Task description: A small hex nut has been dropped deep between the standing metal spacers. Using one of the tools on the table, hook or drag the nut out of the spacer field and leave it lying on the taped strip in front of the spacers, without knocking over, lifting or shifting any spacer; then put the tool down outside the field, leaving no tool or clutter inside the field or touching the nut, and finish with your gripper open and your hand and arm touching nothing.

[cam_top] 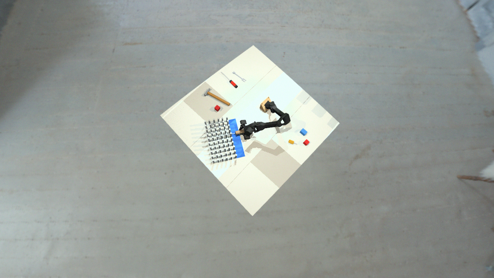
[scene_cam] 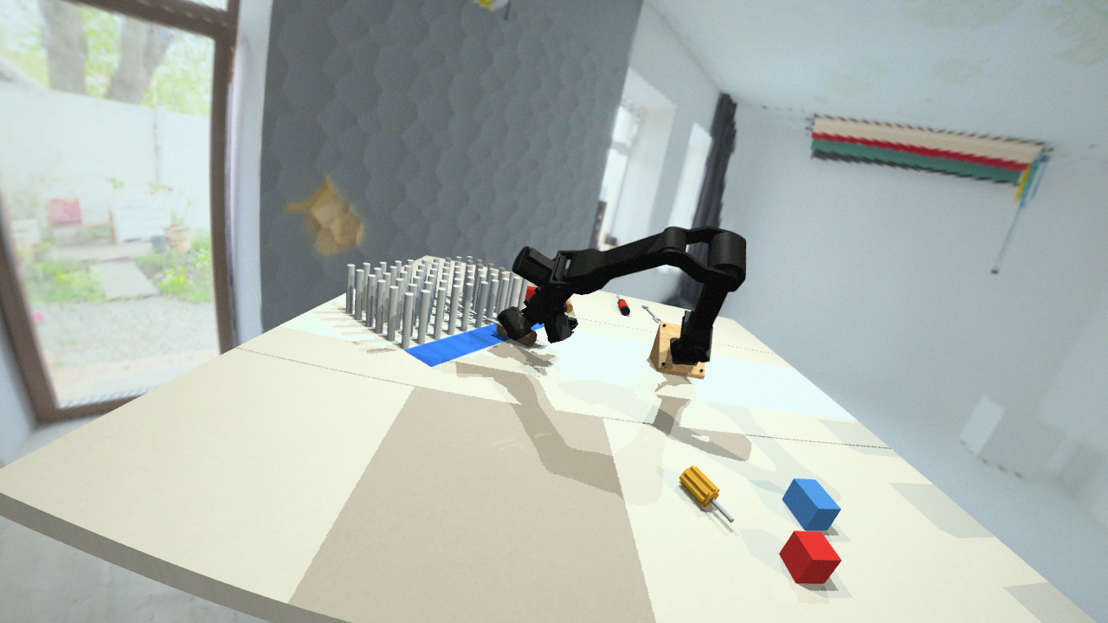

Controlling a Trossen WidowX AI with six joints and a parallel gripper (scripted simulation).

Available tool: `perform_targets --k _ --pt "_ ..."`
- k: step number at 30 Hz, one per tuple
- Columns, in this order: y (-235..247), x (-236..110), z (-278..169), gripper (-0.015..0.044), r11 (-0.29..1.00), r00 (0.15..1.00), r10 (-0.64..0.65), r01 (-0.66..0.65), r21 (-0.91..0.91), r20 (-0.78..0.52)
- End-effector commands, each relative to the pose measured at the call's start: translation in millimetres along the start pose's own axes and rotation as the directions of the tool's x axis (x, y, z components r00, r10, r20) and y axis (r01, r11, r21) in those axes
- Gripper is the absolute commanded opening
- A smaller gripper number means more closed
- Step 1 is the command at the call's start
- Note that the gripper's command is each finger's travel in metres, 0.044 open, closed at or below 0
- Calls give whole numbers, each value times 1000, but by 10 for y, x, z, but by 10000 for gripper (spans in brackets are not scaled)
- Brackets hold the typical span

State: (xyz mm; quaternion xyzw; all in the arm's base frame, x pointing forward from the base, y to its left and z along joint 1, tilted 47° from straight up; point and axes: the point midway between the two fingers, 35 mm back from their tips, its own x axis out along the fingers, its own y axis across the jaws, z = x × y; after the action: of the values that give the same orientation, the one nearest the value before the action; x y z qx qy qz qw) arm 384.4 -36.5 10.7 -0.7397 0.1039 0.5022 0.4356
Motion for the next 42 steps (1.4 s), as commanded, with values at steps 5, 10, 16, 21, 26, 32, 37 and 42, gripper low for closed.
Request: perform_targets --k 5,10,16,21,26,32,37,42 --pt "5 -31 46 0 1000 1000 5 -5 6 0" --pt "4 -50 71 0 1000 1000 5 -5 6 0" --pt "3 -73 101 0 1000 1000 5 -5 6 0" --pt "2 -90 125 0 1000 1000 5 -5 6 0" --pt "1 -108 149 0 1000 1000 5 -5 7 0" --pt "0 -129 178 0 1000 1000 5 -5 7 0" --pt "0 -146 203 0 1000 1000 5 -5 7 1" --pt "-1 -164 228 0 1000 1000 5 -5 7 1"
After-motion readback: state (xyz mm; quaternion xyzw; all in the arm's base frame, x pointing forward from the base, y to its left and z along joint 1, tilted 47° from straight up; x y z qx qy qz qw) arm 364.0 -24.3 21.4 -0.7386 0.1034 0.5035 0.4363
